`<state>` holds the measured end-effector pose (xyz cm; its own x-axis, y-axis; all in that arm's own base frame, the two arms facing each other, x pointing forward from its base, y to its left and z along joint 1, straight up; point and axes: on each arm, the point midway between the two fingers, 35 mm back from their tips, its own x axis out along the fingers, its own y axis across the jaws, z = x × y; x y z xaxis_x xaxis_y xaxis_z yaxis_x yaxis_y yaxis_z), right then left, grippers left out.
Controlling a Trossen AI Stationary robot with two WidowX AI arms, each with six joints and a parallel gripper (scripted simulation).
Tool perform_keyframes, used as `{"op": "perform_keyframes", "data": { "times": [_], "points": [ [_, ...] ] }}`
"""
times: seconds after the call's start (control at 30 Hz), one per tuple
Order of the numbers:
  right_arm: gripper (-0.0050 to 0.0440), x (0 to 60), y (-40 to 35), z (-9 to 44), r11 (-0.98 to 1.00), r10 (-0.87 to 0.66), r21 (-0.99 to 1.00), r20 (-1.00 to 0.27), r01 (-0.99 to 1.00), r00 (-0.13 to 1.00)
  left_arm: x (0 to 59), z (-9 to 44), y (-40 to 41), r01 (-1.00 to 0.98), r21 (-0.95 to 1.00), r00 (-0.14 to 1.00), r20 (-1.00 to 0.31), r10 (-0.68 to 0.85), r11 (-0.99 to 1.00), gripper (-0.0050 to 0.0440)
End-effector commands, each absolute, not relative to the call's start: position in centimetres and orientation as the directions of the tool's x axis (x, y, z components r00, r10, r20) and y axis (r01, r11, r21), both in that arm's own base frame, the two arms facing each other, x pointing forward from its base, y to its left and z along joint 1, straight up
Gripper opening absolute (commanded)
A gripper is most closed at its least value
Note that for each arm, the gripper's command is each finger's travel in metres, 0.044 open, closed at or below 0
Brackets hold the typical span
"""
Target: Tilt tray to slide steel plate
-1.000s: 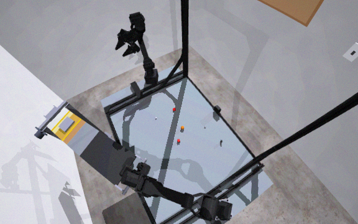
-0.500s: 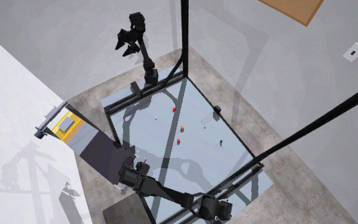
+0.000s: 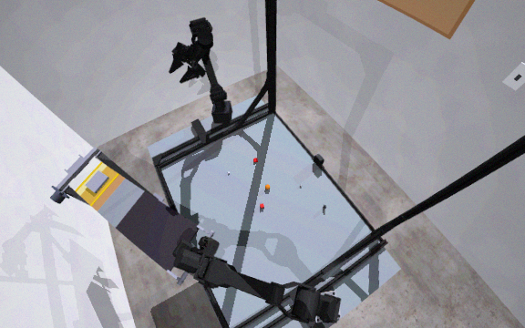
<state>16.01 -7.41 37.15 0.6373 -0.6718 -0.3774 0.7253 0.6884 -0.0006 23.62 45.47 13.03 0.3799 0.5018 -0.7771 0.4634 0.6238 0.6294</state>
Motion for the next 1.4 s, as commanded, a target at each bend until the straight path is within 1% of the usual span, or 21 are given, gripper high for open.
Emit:
{"op": "perform_keyframes", "data": {
  "times": [0.0,1.37],
  "points": [
    [0.0440,16.0,-7.4,37.2,0.688,-0.672,0.000,-0.376,0.726,0.637,23.6,14.9,45.5,0.454,0.651,0.389,-0.759,0.522,0.608,0.0000],
    [0.0440,16.0,-7.4,37.2,0.688,-0.672,0.000,-0.376,0.726,0.637,23.9,17.7,45.9,0.439,0.679,0.406,-0.734,0.544,0.589,0.0000]
  ]
}}
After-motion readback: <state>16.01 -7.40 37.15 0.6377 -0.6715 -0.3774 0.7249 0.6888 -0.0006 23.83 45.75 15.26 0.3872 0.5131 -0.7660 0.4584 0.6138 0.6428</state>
